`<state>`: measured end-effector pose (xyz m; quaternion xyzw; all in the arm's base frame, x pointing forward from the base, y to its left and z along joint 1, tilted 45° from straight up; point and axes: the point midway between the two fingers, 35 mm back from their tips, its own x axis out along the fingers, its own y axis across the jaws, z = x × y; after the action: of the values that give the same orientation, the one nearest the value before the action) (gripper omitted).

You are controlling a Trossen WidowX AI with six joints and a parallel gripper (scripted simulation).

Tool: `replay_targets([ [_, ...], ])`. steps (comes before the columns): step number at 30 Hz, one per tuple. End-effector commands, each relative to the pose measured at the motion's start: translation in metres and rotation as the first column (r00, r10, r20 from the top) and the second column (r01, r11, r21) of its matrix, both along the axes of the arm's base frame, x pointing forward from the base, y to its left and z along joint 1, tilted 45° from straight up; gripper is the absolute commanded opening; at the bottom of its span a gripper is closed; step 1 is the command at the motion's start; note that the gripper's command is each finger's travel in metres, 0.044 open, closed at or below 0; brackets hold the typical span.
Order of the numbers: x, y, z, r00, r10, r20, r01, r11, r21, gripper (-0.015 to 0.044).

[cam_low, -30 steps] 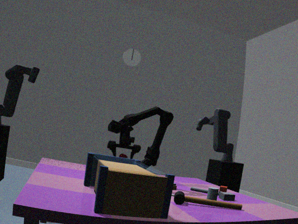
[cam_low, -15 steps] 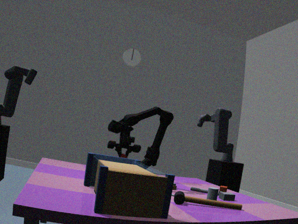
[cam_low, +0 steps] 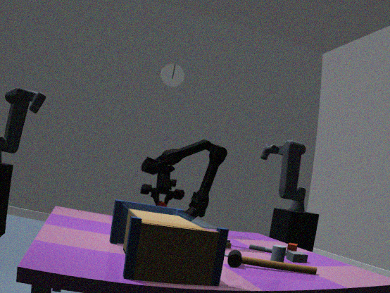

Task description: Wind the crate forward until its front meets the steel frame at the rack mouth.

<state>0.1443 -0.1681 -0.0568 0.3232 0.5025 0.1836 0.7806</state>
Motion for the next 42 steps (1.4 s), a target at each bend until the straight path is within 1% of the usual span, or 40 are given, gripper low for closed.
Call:
replay_targets([
  [1, 0.0, 0.001, -0.001, 1.0, -0.002, 0.004, 0.002, 1.0, 0.0, 0.0],
  [42, -0.036, -0.017, -0.019, 1.0, -0.002, 0.001, 0.002, 1.0, -0.002, 0.0],
])
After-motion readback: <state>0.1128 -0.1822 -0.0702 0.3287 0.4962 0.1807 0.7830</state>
